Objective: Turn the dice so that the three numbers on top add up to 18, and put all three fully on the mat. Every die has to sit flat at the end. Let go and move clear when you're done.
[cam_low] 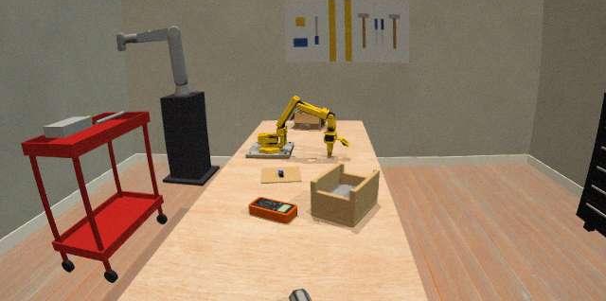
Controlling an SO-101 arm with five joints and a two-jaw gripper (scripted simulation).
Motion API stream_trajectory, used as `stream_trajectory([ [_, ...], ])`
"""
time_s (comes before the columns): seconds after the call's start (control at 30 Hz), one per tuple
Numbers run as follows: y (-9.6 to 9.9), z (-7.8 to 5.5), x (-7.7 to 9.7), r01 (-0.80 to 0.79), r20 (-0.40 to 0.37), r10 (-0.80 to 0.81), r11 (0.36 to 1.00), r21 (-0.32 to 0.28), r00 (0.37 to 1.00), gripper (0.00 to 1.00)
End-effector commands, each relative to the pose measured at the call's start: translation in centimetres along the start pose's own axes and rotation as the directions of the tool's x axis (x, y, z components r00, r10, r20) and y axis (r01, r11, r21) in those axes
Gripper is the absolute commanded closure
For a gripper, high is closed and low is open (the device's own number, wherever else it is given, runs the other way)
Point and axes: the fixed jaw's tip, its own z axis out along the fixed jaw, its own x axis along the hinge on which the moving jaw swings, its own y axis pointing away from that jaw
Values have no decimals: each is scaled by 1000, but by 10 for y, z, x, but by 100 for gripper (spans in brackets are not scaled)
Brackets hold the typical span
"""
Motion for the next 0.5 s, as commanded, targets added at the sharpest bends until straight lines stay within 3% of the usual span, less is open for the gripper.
stream_trajectory([
  [0.0,0,-15,-2,3,13,-3,1000,-2,1000,100],
  [0.47,2,-39,0,3,13,-3,1000,-2,1000,100],
])
